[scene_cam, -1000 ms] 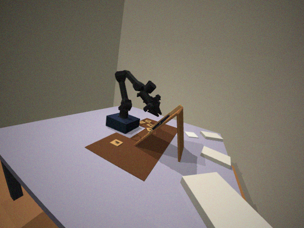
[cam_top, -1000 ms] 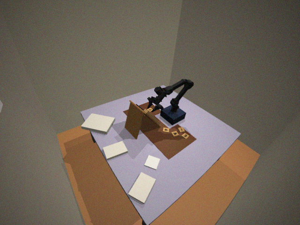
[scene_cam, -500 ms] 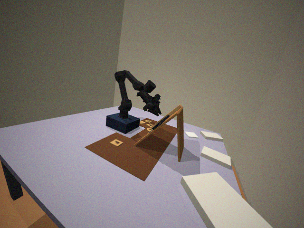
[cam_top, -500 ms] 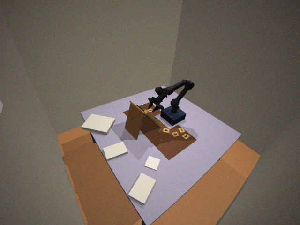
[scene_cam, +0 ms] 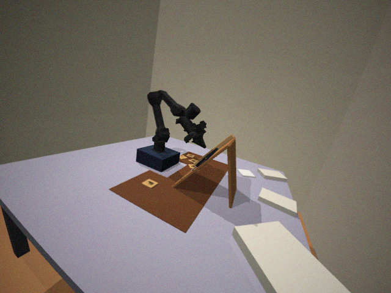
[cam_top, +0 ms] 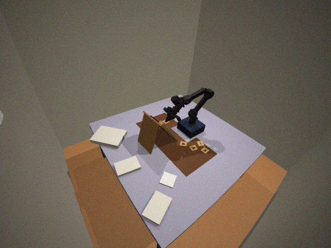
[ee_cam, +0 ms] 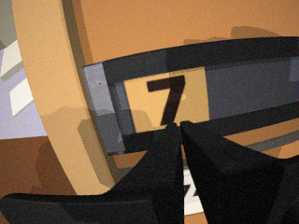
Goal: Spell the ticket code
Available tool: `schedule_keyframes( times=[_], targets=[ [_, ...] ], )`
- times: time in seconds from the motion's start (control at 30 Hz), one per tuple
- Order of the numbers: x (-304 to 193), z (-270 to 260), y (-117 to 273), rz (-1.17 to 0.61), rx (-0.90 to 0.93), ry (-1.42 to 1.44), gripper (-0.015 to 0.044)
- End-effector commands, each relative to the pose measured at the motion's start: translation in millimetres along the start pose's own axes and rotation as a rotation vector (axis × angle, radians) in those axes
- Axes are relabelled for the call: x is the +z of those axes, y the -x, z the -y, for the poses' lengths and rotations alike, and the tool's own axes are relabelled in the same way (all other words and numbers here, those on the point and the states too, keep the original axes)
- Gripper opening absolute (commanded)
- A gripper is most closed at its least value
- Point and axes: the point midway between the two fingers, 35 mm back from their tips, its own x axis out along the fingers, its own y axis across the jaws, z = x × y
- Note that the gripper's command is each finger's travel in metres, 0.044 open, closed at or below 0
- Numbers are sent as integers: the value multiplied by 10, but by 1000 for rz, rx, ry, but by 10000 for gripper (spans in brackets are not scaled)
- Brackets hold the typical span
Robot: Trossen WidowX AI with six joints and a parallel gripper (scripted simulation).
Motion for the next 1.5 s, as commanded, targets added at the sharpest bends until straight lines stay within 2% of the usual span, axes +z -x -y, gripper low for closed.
schedule_keyframes(
  times=[0.0, 0.13, 0.63, 1.47],
  targets=[
    [-1, 0, -1, 0, 0, 0, 0],
    [38, 37, -29, -63, -5, -4, 0],
    [246, 339, -189, -677, -2, 7, 0],
    [236, 332, -285, -684, -1, 8, 0]
  ],
)
